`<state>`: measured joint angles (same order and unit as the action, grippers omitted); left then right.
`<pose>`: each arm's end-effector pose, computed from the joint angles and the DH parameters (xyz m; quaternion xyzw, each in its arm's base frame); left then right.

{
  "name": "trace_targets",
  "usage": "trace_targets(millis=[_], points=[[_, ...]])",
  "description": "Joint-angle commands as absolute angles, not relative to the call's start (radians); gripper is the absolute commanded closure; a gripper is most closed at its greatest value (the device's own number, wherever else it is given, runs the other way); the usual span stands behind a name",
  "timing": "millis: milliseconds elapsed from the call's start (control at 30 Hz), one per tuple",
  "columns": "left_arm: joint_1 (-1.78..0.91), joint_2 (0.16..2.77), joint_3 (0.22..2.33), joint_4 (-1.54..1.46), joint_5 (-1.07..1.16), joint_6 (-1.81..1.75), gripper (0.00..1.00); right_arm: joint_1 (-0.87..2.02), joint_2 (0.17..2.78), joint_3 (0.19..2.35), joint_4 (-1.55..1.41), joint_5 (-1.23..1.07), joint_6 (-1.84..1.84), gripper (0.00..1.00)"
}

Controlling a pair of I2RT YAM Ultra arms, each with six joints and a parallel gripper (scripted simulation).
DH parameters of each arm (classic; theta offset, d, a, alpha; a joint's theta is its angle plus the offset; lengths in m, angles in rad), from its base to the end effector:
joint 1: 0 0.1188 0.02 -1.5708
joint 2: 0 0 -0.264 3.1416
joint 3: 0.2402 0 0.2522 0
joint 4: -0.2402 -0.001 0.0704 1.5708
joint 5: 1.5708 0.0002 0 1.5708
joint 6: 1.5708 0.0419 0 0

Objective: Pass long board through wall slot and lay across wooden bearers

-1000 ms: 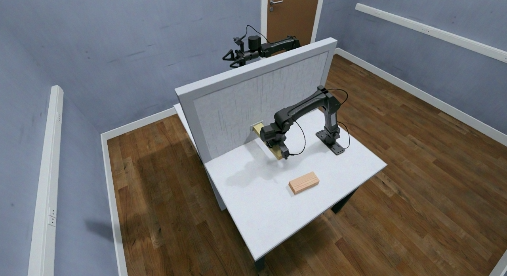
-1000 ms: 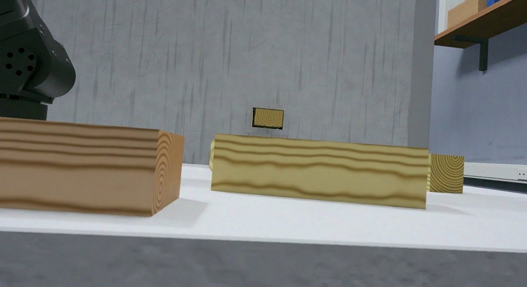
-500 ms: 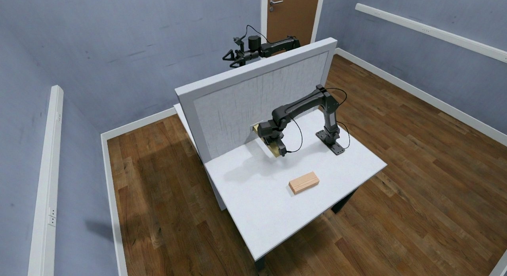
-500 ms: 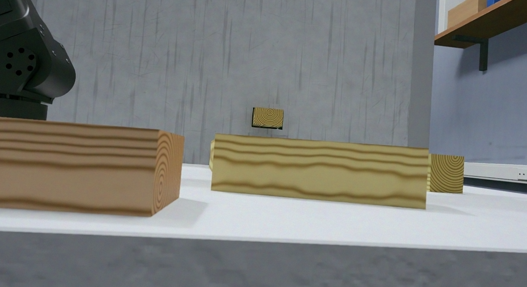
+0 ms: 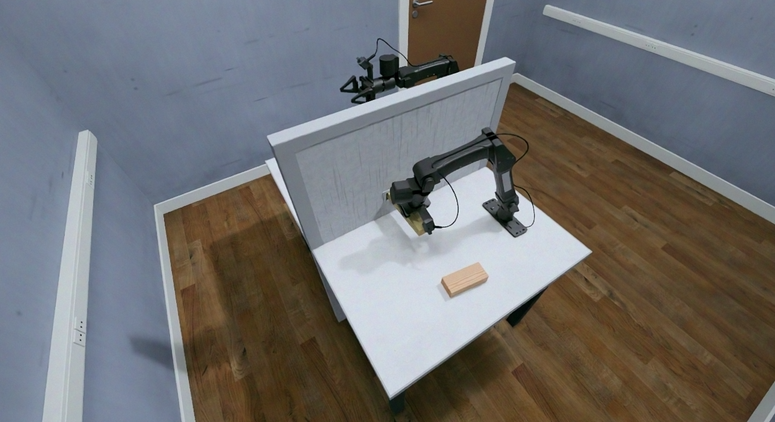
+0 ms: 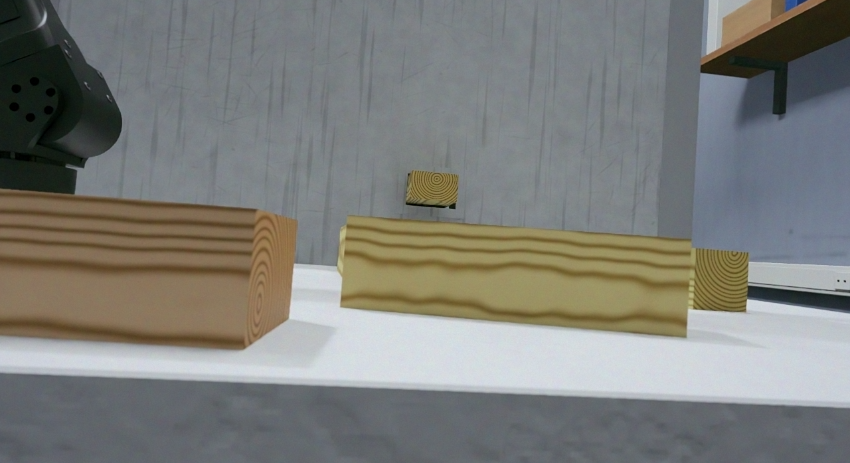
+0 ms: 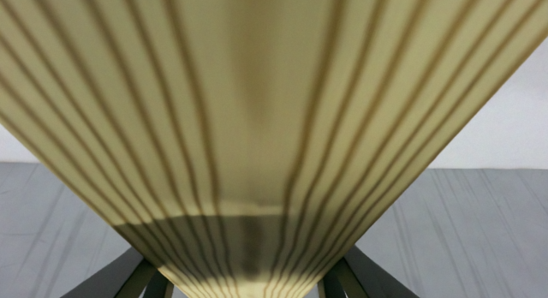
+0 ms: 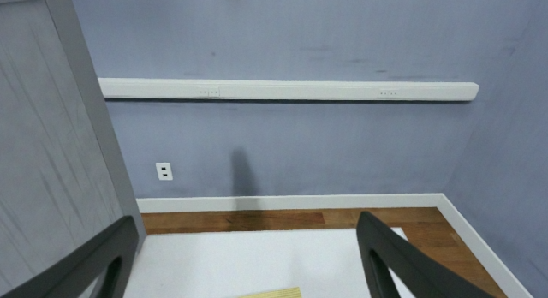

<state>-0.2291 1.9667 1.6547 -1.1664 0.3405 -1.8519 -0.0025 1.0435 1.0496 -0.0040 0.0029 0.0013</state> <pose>0.3703 -0.0997 0.2348 0.7086 -0.6835 0.1249 0.1230 0.2440 0.0003 0.4085 0.0024 0.7064 -0.0014 0.7078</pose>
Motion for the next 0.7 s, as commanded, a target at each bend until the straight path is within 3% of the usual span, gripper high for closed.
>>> trace_targets(millis=[0,667], points=[[-0.236,1.977,1.709,-1.144,0.363,-1.883,1.0,0.009,1.033,1.052,-0.019,-0.001,0.001,0.0],[-0.31,1.974,1.744,-1.153,0.352,-1.962,1.0,0.009,1.033,1.052,-0.019,-0.001,0.001,0.0]])
